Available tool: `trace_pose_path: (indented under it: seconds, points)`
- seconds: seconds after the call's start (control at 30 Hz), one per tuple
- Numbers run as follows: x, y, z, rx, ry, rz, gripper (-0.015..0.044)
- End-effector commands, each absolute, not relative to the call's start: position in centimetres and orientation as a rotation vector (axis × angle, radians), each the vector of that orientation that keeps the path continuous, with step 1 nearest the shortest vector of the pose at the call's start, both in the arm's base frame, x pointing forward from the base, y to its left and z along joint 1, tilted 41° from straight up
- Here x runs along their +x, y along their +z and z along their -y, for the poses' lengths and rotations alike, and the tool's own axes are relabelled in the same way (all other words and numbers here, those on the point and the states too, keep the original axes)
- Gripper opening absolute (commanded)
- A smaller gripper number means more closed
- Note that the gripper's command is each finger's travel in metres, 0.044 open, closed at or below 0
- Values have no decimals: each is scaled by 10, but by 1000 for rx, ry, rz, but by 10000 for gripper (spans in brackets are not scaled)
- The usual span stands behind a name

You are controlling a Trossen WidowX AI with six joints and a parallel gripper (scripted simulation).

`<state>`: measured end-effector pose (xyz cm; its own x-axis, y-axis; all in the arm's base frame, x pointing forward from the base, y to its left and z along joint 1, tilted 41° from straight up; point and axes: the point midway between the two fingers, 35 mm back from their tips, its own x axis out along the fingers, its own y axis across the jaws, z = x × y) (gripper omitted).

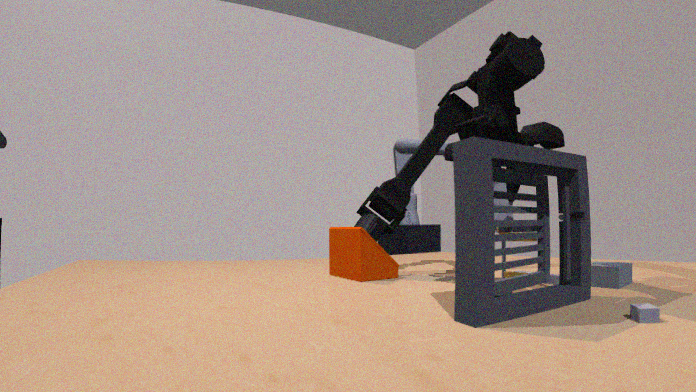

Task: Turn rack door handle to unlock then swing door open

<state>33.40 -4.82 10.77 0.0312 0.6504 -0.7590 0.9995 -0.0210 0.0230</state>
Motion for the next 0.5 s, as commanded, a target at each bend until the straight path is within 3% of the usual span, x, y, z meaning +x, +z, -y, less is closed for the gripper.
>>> trace_pose_path:
  seconds: [0.0, 0.47]
  points:
    - [331, 106, 50, 1658, -672, -1673, 21]
    - [307, 98, 57, 1491, -458, -1682, 21]
